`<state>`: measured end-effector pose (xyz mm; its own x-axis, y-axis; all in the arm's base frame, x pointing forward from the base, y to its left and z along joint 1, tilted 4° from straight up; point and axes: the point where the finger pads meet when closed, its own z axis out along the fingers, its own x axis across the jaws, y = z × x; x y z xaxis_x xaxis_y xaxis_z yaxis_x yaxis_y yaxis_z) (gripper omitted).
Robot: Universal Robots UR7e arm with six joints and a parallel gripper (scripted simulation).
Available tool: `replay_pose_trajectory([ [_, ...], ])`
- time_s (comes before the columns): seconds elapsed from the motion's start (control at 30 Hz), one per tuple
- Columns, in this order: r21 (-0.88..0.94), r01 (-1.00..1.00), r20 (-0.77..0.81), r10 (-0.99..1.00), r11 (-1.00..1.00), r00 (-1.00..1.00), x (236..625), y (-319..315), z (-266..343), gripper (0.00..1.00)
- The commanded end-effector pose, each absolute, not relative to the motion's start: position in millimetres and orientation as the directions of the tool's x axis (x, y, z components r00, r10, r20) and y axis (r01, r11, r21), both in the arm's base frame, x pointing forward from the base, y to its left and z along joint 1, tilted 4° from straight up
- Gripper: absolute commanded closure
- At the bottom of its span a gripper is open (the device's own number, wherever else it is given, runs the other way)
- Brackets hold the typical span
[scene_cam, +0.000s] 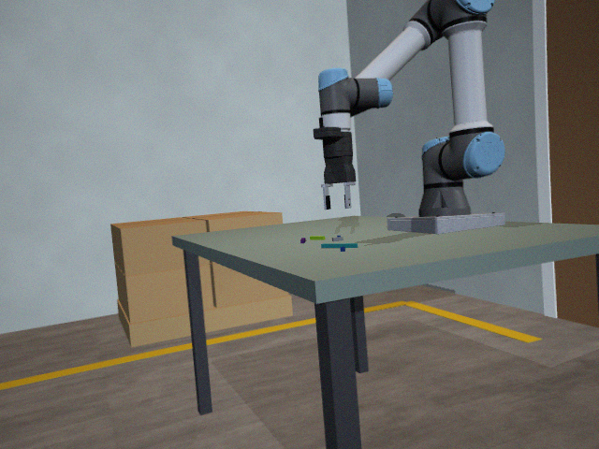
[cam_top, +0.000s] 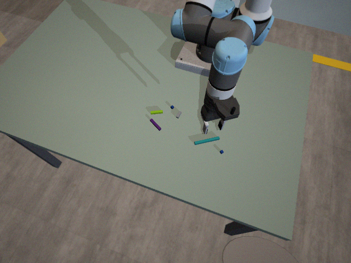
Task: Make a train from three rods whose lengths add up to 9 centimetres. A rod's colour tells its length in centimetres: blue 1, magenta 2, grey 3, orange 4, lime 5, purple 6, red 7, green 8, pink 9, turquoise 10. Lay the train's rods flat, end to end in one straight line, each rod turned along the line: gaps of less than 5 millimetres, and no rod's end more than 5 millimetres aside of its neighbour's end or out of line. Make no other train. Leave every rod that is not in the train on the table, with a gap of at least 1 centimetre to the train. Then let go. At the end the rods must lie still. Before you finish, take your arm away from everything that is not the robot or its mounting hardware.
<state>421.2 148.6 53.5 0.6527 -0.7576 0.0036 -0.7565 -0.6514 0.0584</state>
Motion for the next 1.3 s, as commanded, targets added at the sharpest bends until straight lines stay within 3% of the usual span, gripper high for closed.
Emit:
replay_pose_trajectory([
  [0.0,0.061,-0.682,-0.004,-0.684,-0.729,0.73,418.0,145.1,55.5,0.0],
  [1.27,0.061,-0.65,-0.007,-0.652,-0.757,0.758,417.1,144.5,56.1,0.0],
])
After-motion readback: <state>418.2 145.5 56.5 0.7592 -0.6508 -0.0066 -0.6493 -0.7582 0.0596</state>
